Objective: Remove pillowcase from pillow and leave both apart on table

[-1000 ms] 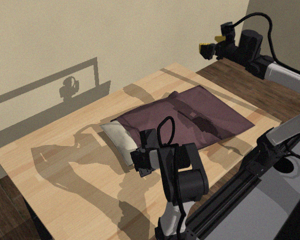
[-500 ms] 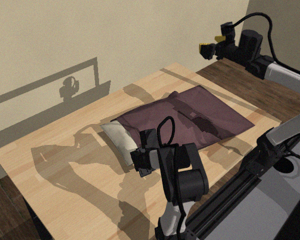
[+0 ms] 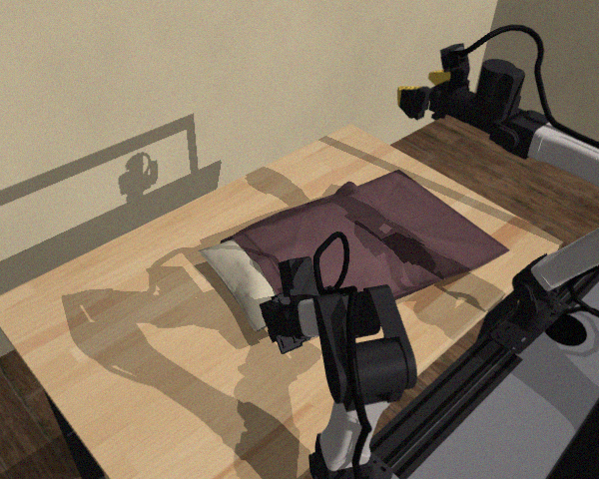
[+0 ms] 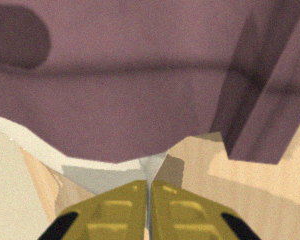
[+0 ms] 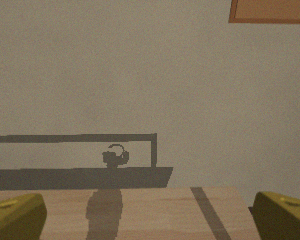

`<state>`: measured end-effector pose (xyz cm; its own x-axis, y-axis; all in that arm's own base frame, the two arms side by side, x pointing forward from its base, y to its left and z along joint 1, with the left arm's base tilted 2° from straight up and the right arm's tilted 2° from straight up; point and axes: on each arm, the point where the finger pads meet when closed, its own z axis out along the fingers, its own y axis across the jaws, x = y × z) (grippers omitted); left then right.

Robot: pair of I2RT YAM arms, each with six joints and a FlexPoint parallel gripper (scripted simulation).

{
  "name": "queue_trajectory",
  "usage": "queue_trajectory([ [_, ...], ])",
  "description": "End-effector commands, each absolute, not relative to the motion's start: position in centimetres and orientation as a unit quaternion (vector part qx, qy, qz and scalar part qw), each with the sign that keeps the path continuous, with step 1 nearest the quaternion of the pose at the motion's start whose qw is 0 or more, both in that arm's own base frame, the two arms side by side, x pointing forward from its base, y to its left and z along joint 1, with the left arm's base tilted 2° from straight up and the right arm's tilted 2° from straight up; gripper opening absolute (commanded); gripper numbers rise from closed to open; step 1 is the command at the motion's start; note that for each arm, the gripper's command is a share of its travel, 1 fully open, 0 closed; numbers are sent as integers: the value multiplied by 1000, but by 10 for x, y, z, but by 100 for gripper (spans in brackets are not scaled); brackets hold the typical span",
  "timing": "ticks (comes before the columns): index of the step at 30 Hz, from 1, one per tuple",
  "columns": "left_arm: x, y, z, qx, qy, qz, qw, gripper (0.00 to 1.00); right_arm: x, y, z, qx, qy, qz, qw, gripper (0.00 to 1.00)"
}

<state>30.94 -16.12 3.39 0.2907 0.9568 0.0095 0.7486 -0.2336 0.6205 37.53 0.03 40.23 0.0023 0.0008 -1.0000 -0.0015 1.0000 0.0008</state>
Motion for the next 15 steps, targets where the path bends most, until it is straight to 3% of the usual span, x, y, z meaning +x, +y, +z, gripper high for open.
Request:
queue_trajectory([
  [1,324,-176,47,754,550,203,297,0,374,-5,438,4,669,-10,744,100],
  [15,310,-168,51,764,554,192,269,0,374,-5,438,4,669,-10,744,100],
])
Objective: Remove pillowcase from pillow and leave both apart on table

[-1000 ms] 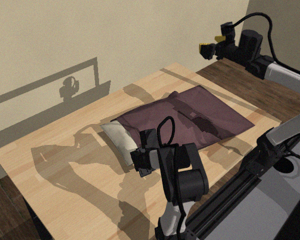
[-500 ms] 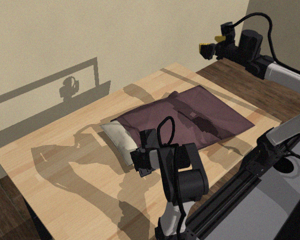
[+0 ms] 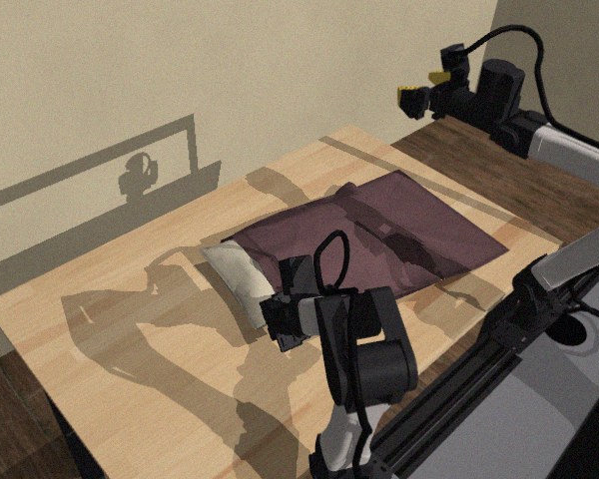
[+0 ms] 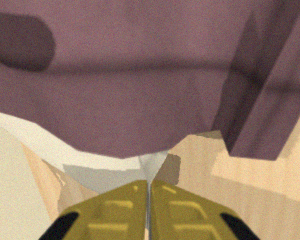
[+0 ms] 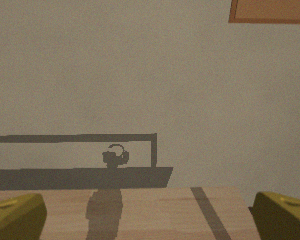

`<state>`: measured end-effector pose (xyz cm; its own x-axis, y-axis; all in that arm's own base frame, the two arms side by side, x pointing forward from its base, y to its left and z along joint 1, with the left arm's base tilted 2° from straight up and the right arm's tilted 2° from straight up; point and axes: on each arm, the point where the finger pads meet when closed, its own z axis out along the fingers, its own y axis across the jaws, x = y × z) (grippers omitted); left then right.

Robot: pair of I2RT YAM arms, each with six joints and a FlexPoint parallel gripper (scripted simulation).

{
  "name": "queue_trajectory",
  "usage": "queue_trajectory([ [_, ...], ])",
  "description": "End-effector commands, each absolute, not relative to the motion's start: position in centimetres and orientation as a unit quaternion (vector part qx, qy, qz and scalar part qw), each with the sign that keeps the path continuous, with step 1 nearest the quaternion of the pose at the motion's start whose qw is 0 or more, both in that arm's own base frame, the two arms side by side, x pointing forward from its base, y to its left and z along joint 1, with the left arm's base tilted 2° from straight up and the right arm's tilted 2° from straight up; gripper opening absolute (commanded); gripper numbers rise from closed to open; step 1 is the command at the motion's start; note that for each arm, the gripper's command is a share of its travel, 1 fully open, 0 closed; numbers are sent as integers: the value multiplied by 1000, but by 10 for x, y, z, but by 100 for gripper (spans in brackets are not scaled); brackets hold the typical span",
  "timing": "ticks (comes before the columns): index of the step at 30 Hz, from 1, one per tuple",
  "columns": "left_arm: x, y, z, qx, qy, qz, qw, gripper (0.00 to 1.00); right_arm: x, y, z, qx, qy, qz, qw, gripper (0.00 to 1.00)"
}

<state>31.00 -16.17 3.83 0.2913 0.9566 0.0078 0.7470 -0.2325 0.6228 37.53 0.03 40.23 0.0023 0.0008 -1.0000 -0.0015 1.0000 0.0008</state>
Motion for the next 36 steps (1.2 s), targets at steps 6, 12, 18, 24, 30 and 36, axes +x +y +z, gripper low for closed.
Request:
queue_trajectory([
  [6,311,-168,56,763,554,193,271,0,374,-5,438,4,669,-10,744,100],
  [12,311,-168,62,763,554,193,272,0,374,-5,438,4,669,-10,744,100],
  [18,312,-166,67,761,556,198,269,0,374,-5,438,4,669,-10,744,100],
  [24,313,-164,72,759,559,201,268,0,374,-5,438,4,669,-10,744,100],
  [30,315,-163,80,756,560,206,269,0,374,-5,438,4,669,-10,744,100],
  [36,316,-158,83,753,565,211,265,0,374,-5,438,4,669,-10,744,100],
])
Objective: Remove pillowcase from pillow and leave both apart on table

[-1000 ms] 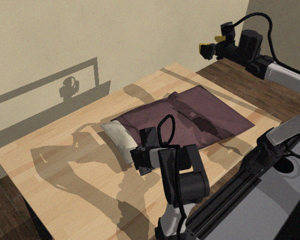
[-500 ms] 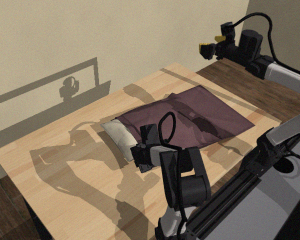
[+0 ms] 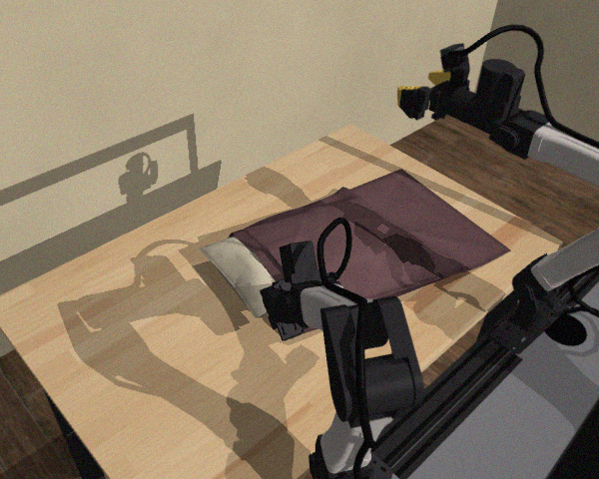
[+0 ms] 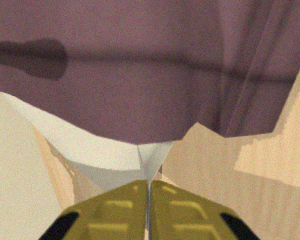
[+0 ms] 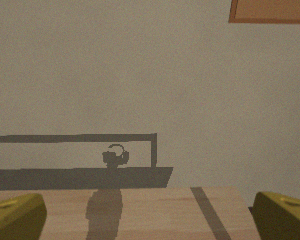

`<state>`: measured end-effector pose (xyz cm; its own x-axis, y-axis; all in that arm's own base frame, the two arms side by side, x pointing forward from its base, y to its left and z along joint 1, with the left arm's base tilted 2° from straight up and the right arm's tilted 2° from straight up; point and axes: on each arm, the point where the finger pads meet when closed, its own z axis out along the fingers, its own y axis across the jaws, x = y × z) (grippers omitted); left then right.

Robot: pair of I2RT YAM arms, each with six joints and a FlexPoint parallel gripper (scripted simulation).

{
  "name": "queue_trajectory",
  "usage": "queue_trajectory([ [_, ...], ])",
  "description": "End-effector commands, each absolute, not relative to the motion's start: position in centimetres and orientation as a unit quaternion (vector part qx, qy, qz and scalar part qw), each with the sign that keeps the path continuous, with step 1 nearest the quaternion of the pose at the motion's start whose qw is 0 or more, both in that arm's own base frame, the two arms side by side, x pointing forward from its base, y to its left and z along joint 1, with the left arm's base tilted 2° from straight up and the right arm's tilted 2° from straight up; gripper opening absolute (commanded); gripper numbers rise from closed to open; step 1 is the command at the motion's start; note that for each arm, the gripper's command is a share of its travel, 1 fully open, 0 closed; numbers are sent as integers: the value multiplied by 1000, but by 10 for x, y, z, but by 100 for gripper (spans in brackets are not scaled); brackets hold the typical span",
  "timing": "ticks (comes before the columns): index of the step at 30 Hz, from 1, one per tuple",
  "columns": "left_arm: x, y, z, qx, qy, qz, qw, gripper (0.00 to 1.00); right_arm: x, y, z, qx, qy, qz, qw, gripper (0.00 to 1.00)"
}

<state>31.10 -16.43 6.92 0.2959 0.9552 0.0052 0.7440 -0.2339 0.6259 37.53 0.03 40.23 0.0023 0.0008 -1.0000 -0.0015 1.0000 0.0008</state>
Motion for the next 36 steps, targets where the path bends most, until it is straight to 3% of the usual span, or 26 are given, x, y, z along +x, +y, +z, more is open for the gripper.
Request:
queue_trajectory([
  [1,318,-167,88,752,557,209,282,0,374,-5,438,4,669,-10,744,100],
  [36,331,-135,99,748,552,215,298,0,374,-5,438,4,669,-10,744,100],
])
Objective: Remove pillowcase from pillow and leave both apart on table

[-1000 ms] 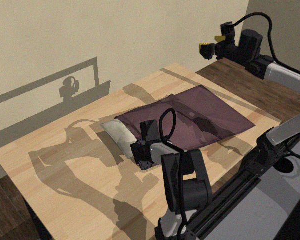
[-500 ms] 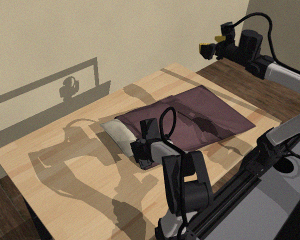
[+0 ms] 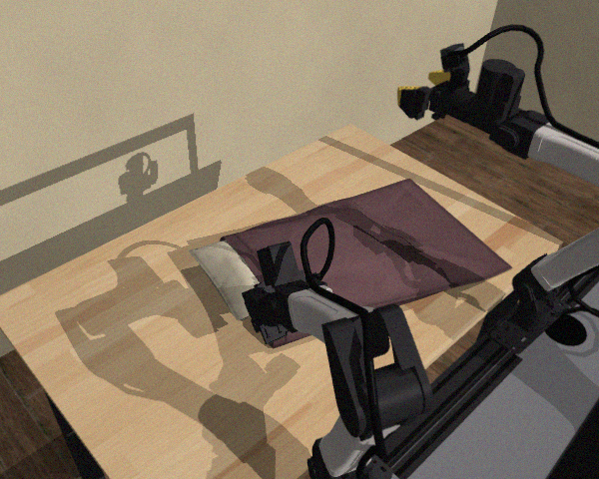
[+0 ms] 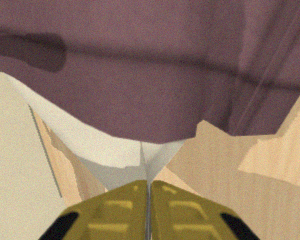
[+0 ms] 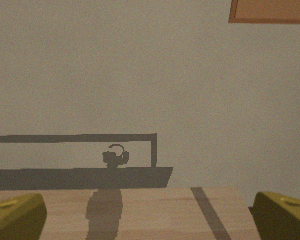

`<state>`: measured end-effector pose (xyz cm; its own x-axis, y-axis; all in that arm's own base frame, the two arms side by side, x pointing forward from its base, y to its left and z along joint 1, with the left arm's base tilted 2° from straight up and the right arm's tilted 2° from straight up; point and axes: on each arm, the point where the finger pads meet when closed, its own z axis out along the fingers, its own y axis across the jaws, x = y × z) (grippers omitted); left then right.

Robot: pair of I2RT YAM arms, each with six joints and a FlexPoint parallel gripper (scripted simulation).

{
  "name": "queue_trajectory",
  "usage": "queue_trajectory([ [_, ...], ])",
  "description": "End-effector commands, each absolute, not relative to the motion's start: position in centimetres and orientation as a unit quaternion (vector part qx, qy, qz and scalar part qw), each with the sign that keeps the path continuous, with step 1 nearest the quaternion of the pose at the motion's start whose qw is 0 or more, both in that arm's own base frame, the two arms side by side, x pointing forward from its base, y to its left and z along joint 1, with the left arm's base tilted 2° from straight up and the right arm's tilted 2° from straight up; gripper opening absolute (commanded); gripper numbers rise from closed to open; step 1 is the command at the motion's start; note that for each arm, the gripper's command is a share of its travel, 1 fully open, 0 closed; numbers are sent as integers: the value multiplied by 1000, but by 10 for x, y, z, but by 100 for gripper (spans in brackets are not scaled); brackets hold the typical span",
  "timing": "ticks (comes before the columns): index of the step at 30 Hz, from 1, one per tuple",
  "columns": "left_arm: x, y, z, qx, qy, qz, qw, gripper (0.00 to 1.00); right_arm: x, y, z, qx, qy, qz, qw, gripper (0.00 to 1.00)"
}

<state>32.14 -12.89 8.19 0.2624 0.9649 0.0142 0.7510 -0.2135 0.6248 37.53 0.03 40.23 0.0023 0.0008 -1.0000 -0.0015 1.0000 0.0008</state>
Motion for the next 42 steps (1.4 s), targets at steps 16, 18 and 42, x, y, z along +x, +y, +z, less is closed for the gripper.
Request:
queue_trajectory([
  [16,344,-99,99,748,551,220,296,0,374,-5,438,4,669,-10,744,100],
  [18,350,-97,102,748,551,222,298,0,374,-5,438,4,669,-10,744,100],
  [42,367,-50,101,744,556,229,292,0,374,-5,438,4,669,-10,744,100],
])
